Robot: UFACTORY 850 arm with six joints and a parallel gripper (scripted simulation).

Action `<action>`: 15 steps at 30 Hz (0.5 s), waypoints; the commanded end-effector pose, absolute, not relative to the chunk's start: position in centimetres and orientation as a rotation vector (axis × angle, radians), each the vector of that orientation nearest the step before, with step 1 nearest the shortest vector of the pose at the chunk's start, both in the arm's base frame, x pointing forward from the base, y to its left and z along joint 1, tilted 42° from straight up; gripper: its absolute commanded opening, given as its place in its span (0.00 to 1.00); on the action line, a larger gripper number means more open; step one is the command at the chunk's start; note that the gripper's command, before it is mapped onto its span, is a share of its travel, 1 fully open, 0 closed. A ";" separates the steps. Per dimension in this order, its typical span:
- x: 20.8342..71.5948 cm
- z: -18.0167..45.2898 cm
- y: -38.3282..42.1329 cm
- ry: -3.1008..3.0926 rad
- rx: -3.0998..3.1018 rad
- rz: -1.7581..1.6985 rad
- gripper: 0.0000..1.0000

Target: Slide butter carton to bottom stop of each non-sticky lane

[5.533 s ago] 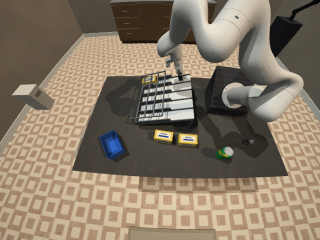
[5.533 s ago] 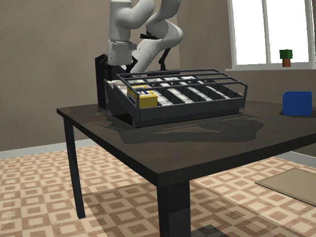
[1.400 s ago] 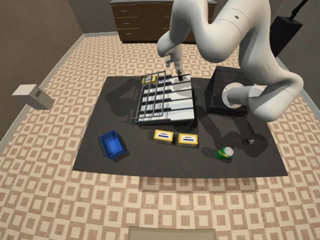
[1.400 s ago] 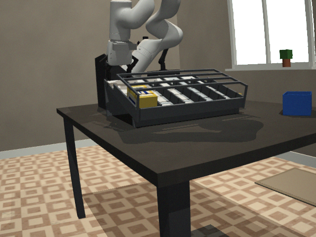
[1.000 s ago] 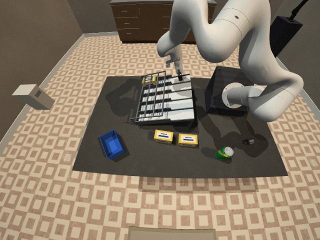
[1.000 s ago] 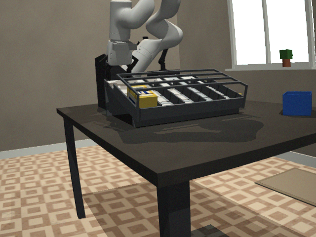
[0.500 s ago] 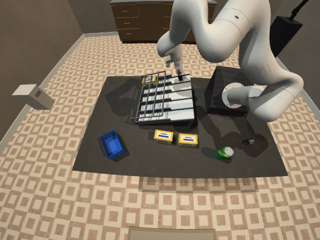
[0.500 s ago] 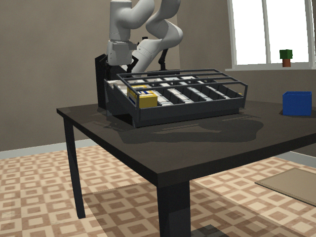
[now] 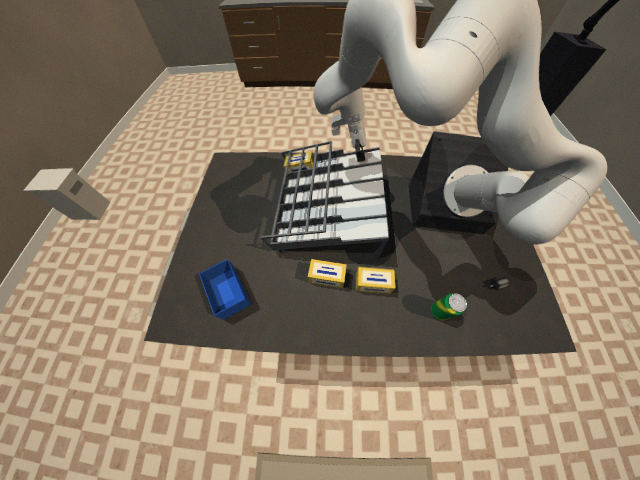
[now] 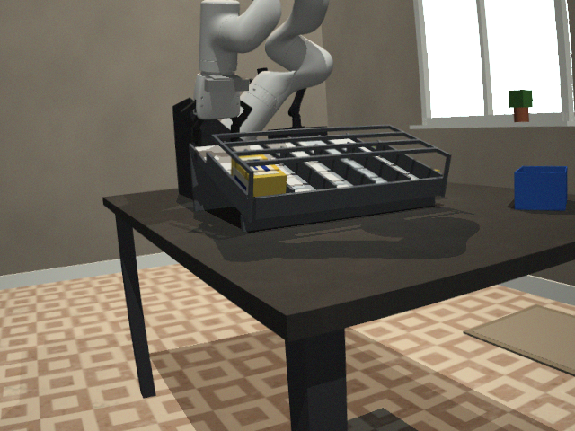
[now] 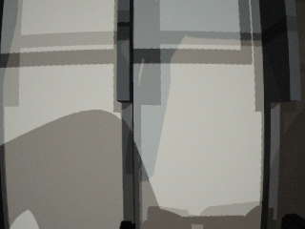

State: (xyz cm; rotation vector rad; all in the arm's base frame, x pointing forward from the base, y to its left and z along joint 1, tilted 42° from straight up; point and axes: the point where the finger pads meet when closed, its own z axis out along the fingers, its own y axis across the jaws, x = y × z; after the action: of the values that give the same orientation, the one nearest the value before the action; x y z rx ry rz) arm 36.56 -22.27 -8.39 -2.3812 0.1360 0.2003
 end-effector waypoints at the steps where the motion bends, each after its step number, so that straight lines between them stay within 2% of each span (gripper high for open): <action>1: 36.6 -8.3 -22.4 0.136 -2.383 0.198 0.92; 3: 36.6 -8.3 -22.4 0.136 -2.383 0.198 0.92; 4: 36.6 -8.3 -22.4 0.136 -2.383 0.198 1.00; 15: 36.6 -8.3 -22.4 0.136 -2.383 0.198 1.00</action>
State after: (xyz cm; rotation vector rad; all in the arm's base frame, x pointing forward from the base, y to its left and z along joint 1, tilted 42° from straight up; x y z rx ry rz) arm 36.56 -22.27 -8.39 -2.3812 0.1360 0.2003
